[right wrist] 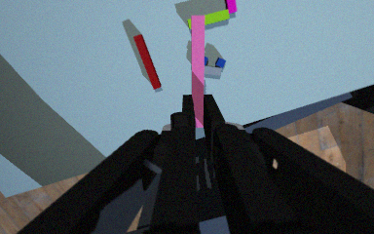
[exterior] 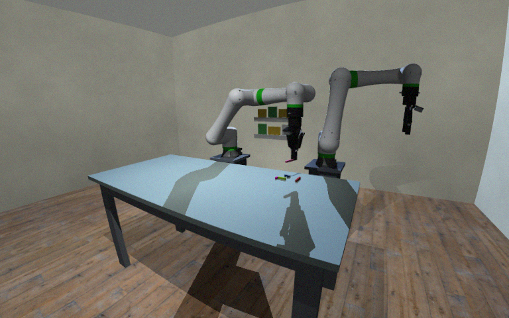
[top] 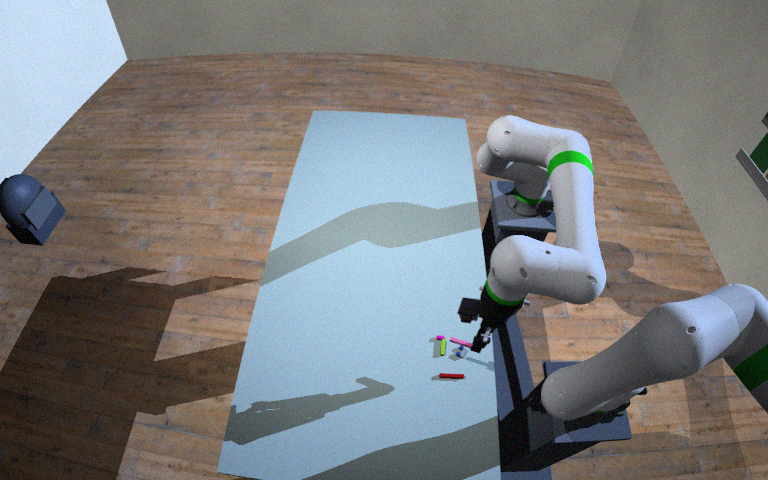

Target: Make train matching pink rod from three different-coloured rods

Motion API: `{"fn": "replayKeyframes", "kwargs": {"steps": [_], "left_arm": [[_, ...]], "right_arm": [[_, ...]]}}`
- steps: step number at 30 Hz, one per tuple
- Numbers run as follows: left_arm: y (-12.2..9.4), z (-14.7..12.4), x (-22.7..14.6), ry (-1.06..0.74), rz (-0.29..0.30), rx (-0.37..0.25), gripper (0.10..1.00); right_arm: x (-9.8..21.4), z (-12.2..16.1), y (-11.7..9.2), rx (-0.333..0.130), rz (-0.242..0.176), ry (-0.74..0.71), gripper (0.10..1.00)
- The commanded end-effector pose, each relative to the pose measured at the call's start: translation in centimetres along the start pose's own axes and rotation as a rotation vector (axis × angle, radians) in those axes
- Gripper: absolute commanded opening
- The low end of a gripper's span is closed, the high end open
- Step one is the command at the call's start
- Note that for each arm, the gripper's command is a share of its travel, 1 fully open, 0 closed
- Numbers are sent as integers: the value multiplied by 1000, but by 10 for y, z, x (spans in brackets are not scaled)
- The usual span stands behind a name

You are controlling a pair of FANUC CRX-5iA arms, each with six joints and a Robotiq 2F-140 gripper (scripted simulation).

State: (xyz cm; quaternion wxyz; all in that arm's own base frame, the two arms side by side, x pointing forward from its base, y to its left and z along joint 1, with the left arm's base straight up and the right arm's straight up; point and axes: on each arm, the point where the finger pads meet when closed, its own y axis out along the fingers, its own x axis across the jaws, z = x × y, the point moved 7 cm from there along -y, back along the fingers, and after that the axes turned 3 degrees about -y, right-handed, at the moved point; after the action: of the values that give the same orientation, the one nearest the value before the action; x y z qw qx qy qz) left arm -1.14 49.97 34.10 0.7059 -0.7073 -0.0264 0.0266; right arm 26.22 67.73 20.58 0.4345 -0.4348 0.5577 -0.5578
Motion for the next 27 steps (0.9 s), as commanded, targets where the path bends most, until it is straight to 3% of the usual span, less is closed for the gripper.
{"fn": "replayKeyframes", "kwargs": {"steps": [1,6,15,27], "left_arm": [[-1,0,0,0,0,2,1000],[-1,0,0,0,0,2,1000],[-1,0,0,0,0,2,1000],[-1,0,0,0,0,2,1000]], "right_arm": [[0,0,-2,1,2,0,124],[47,-3,-5,0,2,0,124],[96,-5,-2,0,2,0,124],[99,-5,-1,0,2,0,124]]}}
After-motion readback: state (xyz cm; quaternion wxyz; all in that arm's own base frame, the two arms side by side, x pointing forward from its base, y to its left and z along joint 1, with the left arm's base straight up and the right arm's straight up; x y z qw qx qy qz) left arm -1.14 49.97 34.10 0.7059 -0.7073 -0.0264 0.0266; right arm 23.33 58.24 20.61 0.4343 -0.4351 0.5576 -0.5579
